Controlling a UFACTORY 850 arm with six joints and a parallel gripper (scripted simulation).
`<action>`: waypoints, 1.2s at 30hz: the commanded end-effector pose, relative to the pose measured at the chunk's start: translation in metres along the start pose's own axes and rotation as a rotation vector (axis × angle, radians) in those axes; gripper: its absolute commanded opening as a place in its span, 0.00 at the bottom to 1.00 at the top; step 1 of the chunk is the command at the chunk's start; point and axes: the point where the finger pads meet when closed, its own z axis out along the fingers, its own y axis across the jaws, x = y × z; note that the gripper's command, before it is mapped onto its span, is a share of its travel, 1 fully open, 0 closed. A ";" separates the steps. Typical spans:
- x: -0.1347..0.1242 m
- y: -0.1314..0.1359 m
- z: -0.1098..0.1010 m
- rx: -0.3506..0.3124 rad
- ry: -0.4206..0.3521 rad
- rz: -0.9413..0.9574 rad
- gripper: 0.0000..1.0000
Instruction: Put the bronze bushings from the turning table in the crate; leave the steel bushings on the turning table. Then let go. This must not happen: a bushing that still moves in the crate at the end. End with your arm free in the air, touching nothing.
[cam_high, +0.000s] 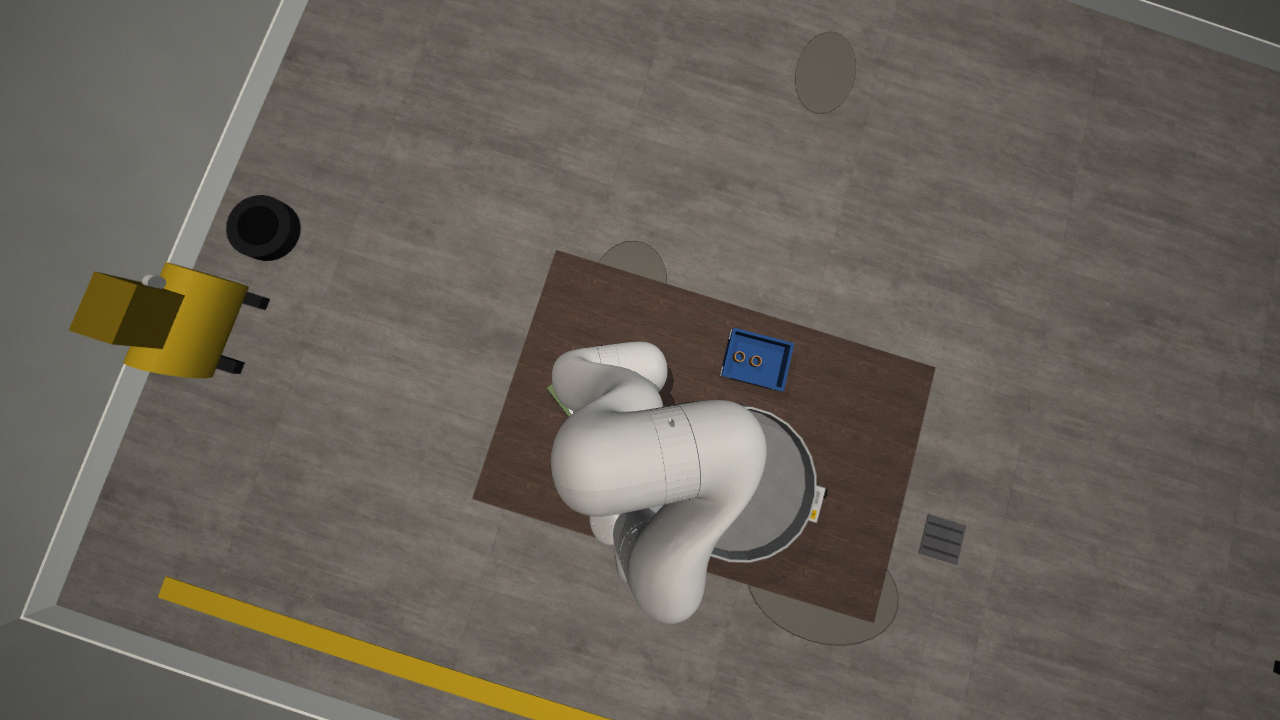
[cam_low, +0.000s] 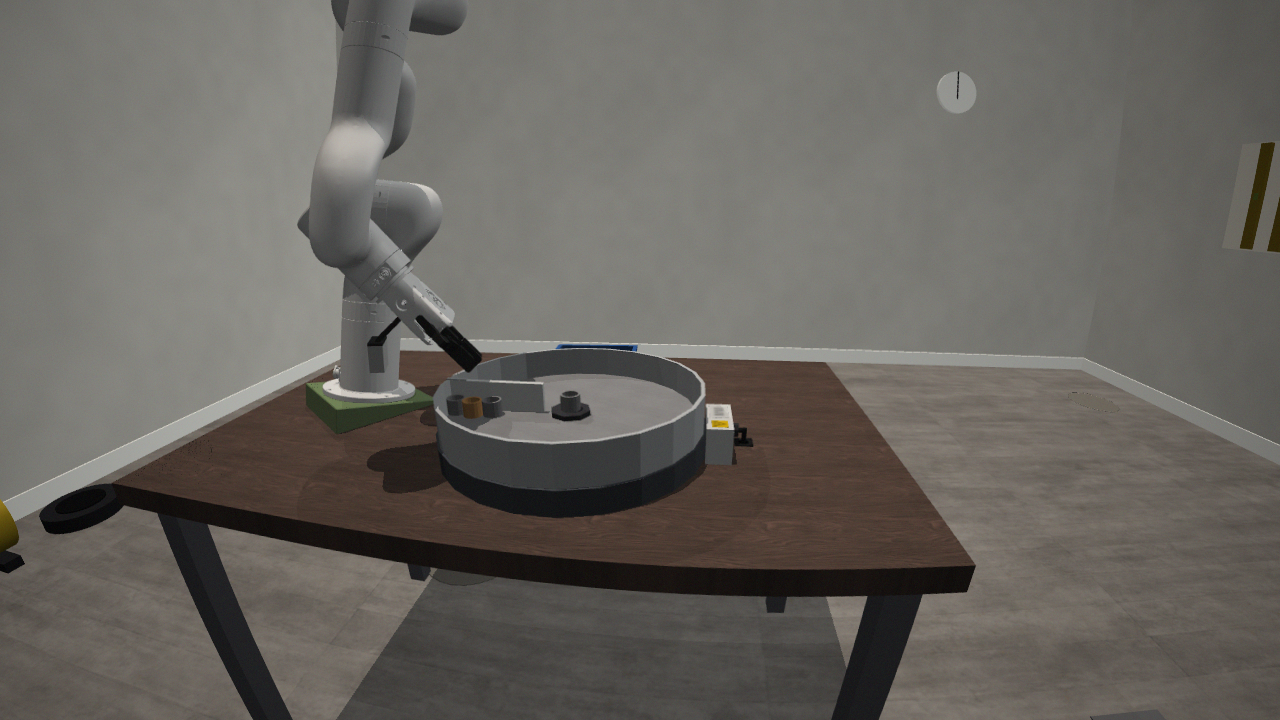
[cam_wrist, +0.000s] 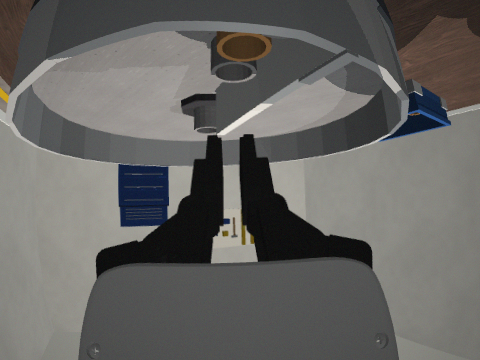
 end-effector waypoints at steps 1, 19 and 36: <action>0.000 -0.001 0.000 0.001 0.000 -0.001 0.10; 0.014 -0.001 0.017 0.001 0.000 -0.001 0.10; 0.015 -0.001 0.019 0.001 0.000 -0.001 0.10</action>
